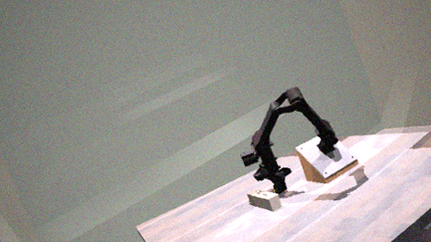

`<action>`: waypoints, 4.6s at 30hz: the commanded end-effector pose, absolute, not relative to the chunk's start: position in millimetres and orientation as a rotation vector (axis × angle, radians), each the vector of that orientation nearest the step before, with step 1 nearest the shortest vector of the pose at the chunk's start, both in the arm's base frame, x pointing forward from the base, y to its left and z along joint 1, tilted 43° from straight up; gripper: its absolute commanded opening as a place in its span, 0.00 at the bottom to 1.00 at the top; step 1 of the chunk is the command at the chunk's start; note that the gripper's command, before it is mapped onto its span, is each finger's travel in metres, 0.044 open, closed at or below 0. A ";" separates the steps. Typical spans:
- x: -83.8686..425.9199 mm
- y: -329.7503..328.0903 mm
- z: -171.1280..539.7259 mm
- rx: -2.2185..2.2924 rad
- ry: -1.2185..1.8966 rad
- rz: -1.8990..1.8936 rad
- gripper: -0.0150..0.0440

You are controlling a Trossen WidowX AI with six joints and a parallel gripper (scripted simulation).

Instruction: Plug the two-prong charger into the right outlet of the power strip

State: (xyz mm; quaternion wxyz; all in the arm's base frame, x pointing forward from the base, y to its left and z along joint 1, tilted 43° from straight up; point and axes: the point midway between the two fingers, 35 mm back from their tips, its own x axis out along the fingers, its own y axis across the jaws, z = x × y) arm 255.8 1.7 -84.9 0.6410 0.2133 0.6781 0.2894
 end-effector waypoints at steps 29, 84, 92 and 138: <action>289.9 2.0 -91.7 0.521 1.558 0.636 0.25; 300.0 2.7 -91.1 0.521 1.558 0.636 0.25; 301.9 2.9 -91.1 0.521 1.558 0.636 0.25; 317.3 3.5 -90.5 0.521 1.557 0.636 0.25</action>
